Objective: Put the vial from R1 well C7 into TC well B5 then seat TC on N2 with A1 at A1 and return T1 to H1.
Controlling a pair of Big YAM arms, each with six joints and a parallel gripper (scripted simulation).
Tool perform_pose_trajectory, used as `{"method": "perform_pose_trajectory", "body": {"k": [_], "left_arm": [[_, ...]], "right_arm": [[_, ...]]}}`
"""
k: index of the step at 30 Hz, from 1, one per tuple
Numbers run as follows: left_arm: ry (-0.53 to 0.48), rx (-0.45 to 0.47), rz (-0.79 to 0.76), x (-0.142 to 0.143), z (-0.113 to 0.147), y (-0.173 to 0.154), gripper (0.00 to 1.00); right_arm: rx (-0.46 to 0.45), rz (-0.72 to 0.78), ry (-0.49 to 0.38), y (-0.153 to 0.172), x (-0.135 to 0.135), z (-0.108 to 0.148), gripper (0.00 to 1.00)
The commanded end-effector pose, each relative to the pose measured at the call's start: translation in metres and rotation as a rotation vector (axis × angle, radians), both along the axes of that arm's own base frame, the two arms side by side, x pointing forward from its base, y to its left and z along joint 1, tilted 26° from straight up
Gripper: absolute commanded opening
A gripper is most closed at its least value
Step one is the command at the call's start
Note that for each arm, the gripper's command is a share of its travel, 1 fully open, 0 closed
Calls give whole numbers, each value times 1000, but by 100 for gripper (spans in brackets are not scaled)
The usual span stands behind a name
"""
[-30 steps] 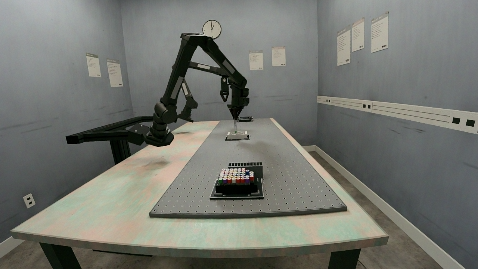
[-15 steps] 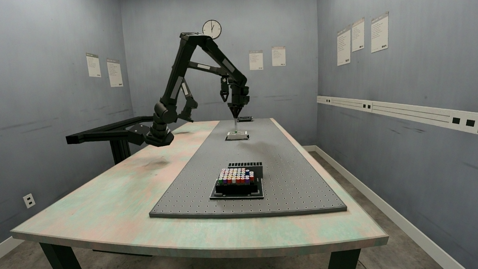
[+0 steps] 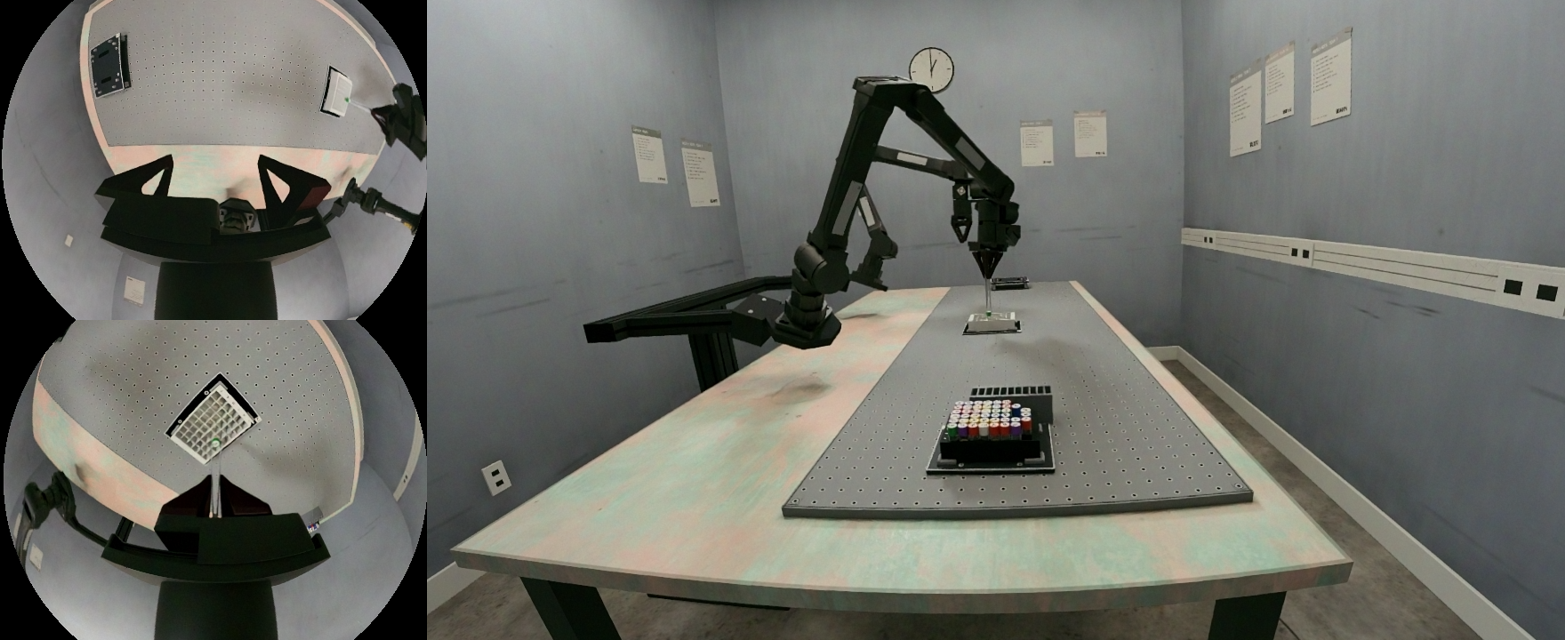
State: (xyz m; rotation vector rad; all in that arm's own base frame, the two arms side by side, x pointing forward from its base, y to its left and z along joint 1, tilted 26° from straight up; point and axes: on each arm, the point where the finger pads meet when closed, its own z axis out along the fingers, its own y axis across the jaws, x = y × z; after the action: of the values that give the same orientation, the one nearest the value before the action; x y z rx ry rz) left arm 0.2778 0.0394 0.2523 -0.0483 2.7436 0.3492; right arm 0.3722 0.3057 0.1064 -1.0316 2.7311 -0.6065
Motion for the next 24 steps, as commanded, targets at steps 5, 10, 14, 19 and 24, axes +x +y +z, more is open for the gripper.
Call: {"method": "perform_pose_trajectory", "body": {"k": [5,10,14,19,24], "left_arm": [[-36,2,-14,4,16,0,100],[-36,2,-14,4,16,0,100],[-36,2,-14,4,16,0,100],[-36,2,-14,4,16,0,100],[-36,2,-14,4,16,0,100]], "right_arm": [[58,8,-59,22,4,38,11],[58,8,-60,23,3,41,11],[58,8,-60,23,2,43,11],[59,8,-61,24,1,45,11],[59,8,-61,24,-1,48,11]]}}
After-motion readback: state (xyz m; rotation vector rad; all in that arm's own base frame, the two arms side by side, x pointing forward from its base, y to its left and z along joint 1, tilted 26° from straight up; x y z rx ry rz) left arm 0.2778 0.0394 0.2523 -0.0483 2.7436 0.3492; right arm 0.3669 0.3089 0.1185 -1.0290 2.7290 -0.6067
